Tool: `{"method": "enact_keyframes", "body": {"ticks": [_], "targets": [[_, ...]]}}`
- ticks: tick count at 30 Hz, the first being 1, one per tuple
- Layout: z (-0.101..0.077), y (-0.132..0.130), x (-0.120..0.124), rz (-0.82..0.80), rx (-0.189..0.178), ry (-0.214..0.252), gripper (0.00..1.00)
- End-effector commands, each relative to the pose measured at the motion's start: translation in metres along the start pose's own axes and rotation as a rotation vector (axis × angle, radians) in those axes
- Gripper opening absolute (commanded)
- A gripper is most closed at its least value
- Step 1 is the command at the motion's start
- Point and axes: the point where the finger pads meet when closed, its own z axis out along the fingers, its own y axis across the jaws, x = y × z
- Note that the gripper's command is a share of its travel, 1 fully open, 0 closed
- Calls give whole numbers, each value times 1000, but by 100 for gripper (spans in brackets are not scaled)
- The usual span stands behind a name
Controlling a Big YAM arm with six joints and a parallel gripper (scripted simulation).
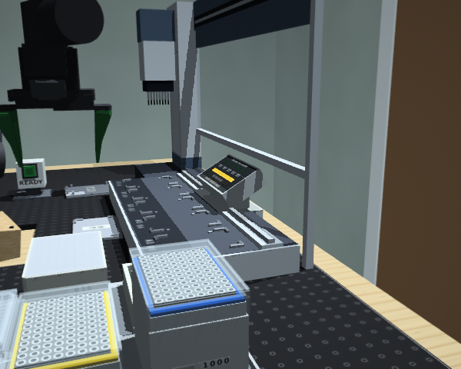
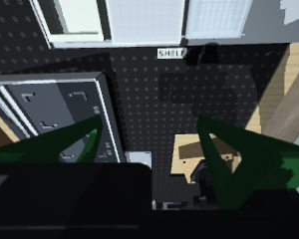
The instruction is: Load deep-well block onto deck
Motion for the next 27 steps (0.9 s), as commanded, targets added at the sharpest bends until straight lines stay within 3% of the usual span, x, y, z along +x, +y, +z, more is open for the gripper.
{"method": "enact_keyframes", "body": {"ticks": [1, 15, 27], "targets": [[-25, 8, -30, -19, -29, -65, 100], [-25, 6, -97, -17, -21, -53, 100], [-25, 6, -138, -17, -20, -54, 100]]}}
